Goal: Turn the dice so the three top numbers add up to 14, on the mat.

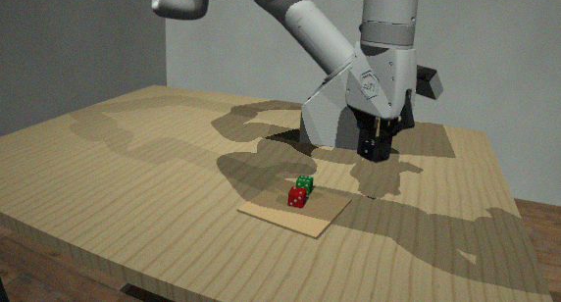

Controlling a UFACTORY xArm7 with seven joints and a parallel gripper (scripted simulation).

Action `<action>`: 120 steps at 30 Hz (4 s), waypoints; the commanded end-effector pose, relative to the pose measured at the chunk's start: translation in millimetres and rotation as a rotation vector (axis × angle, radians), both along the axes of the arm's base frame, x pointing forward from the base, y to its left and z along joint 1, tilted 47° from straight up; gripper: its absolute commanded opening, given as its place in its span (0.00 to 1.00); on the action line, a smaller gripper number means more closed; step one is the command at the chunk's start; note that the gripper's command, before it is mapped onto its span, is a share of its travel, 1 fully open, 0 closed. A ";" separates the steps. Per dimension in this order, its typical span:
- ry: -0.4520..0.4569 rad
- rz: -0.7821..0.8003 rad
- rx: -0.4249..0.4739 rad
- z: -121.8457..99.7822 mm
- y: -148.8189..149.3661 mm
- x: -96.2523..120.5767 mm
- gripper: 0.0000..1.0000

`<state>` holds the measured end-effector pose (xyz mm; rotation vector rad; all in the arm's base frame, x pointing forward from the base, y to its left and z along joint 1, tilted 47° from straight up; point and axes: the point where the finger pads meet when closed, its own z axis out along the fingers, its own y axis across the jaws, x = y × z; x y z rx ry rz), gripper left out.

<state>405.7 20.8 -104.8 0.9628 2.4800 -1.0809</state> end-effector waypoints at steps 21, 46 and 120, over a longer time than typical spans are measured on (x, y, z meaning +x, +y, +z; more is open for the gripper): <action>-0.444 -0.435 -0.011 -10.0 4.4 4.9 0.21; -0.949 -0.913 -0.029 -19.5 6.9 13.6 0.21; -1.630 -1.230 0.876 -25.7 7.9 21.4 0.21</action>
